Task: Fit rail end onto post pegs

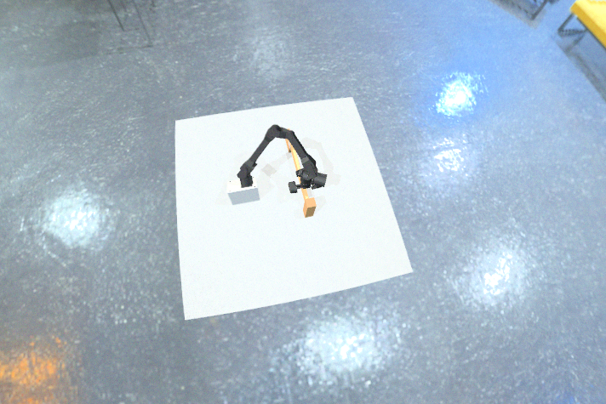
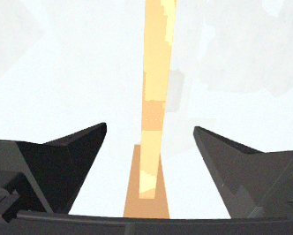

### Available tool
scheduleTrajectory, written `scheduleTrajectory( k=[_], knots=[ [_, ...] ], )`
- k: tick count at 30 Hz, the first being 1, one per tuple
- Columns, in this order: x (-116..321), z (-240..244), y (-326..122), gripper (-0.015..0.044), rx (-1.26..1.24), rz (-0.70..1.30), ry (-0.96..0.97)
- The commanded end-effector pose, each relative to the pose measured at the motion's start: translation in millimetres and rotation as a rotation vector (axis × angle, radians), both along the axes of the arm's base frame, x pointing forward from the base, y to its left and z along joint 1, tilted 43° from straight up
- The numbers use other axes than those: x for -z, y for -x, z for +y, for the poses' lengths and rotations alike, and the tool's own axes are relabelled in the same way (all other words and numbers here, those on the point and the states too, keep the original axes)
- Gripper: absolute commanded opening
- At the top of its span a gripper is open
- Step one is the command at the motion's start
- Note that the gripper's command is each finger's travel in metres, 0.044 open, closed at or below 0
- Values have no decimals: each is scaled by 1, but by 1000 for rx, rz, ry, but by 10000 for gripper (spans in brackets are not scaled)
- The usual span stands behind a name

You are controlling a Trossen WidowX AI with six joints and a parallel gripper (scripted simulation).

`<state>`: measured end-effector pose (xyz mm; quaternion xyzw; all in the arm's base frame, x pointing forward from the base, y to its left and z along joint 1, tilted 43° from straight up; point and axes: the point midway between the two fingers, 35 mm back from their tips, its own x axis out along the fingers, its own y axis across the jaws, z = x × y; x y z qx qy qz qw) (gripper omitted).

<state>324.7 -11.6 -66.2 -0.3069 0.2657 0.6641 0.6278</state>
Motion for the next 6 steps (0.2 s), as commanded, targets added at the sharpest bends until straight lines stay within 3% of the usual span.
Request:
scheduleTrajectory(
  k=[1, 6],
  knots=[
    [-1, 1, 0, 440, 3, 5, -1],
    [-1, 1, 0, 440, 3, 5, -1]
  ],
)
